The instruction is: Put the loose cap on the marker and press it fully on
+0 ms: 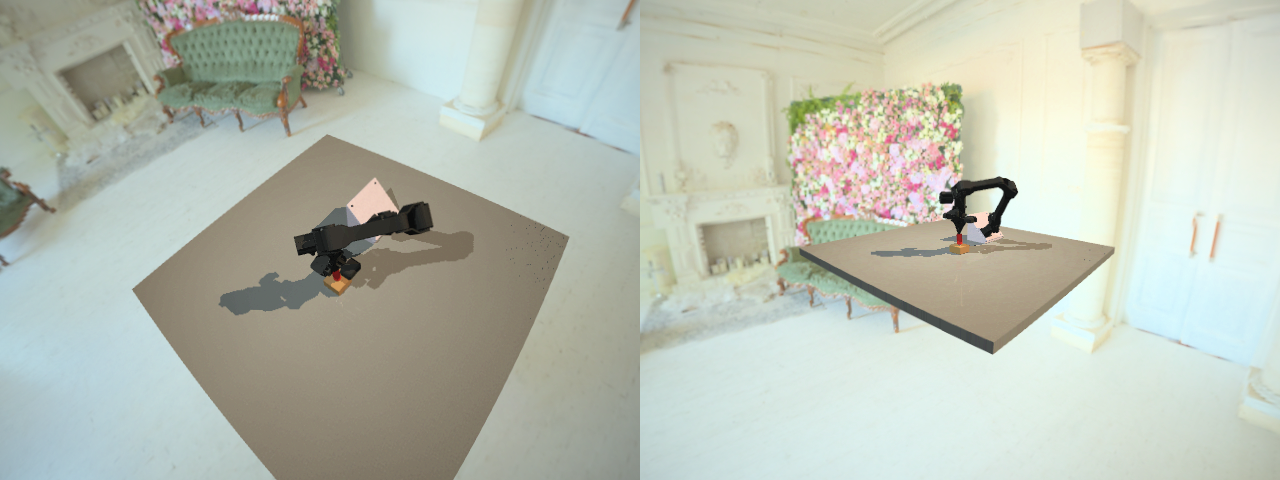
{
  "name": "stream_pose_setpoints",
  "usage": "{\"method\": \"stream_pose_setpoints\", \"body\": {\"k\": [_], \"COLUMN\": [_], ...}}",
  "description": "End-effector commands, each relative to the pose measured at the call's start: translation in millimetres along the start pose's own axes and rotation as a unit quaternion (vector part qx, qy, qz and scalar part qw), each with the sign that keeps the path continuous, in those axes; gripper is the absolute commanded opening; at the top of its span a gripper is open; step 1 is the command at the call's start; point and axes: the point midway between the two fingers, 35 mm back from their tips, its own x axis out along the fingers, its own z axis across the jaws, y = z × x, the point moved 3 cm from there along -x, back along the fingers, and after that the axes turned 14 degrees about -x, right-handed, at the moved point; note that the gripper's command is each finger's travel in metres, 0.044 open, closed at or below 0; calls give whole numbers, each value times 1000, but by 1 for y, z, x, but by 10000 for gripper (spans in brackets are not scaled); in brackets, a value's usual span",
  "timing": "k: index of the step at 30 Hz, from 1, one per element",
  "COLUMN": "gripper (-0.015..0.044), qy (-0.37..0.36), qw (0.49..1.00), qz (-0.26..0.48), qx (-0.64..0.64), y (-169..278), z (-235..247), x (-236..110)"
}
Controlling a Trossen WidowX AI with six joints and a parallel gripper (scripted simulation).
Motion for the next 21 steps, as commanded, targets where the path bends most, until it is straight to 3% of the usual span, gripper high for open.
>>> {"method": "stream_pose_setpoints", "body": {"k": [1, 7, 13, 18, 21], "gripper": [0, 0, 0, 0, 79], "qy": [0, 1, 38, 39, 39], "qw": [1000, 1000, 998, 998, 998], "qz": [0, -1, -37, -38, -38], "qx": [0, 1, 20, 20, 20], "y": [0, 0, 4, 5, 5], "z": [0, 0, 3, 4, 4], "x": [0, -3, -86, -88, -88]}}
